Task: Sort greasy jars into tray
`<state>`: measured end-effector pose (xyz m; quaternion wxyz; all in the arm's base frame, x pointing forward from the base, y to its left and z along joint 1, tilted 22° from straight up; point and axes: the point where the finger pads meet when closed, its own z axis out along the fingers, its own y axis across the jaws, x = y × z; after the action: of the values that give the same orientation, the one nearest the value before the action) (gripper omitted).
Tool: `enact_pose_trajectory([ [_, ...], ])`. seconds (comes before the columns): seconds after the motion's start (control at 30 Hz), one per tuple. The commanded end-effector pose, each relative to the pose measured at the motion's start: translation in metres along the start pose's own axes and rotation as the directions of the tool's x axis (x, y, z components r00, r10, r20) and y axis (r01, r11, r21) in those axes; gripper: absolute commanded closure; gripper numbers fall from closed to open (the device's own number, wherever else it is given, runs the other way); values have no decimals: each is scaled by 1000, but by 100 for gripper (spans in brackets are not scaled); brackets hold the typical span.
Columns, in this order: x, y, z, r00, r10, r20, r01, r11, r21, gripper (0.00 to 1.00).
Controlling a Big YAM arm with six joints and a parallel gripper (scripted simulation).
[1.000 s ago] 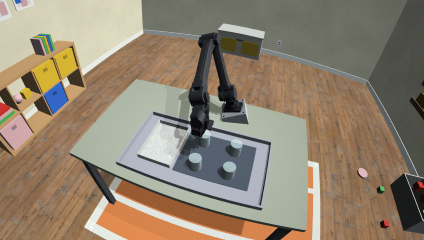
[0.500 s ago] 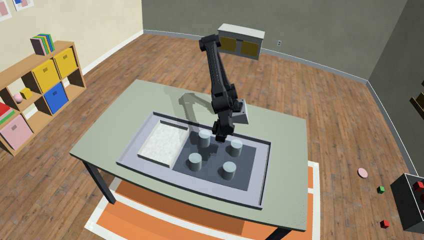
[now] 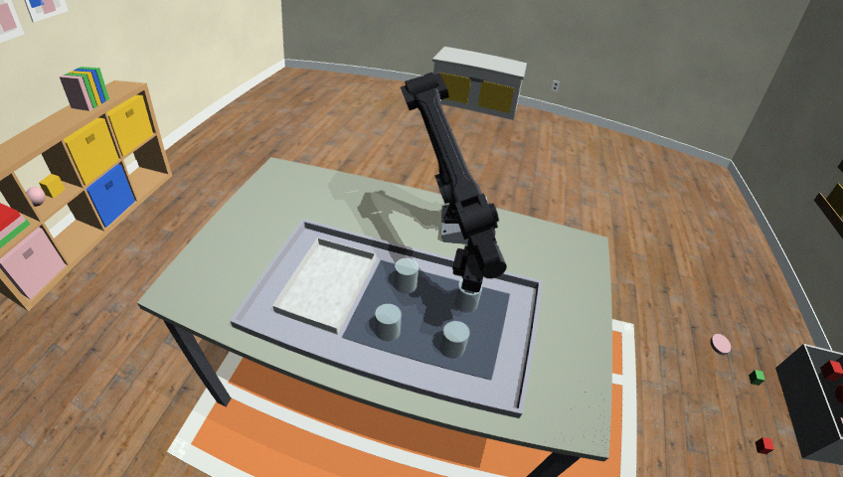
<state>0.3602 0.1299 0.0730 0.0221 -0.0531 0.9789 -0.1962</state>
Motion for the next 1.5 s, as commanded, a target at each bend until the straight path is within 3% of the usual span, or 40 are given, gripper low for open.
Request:
enact_pose_trajectory([
  [0.0, -21, -1, -17, 997, 62, 40, -61, 998, -20, 100],
  [1.27, -28, 0, -25, 997, 62, 40, -61, 998, -20, 100],
  [1.47, -30, 1, 4, 997, 62, 40, -61, 998, -20, 100],
])
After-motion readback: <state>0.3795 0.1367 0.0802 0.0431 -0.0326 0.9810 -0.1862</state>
